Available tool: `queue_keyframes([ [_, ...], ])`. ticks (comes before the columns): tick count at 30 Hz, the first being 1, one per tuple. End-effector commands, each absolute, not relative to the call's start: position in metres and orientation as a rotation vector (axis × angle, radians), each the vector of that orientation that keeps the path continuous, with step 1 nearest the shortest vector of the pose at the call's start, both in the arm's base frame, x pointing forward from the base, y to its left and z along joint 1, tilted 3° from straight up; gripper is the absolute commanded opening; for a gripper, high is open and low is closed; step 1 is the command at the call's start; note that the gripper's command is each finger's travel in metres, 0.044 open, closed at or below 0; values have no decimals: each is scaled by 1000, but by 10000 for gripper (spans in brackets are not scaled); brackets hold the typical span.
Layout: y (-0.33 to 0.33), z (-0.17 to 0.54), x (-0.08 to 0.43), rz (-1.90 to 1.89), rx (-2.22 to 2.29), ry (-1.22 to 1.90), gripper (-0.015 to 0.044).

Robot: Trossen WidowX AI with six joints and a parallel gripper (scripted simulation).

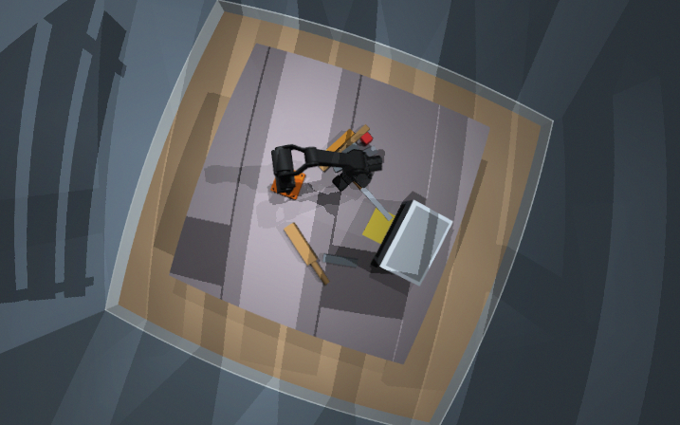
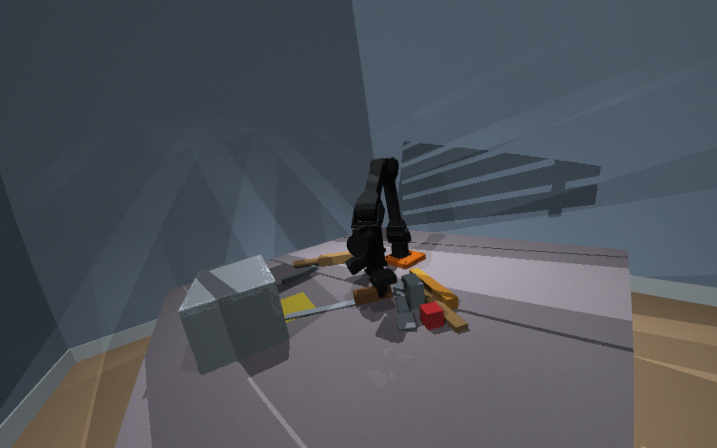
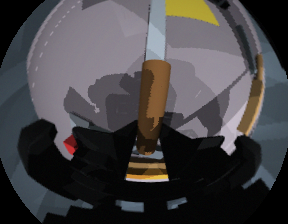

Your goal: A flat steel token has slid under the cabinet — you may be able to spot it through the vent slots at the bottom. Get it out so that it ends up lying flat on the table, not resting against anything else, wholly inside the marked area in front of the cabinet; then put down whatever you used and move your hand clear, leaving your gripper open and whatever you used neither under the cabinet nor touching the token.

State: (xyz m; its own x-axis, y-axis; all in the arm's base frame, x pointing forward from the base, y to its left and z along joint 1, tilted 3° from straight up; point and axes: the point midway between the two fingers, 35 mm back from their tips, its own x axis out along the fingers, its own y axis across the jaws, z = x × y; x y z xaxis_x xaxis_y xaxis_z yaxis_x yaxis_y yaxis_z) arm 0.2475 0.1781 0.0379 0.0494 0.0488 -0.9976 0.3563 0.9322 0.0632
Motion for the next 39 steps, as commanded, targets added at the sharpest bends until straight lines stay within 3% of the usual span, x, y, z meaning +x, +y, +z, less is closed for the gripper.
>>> queue_keyframes([
  [1, 176, 38, 255, -238, 330, 1513, 0],
  [39, 157, 41, 312, -235, 327, 1511, 0],
])
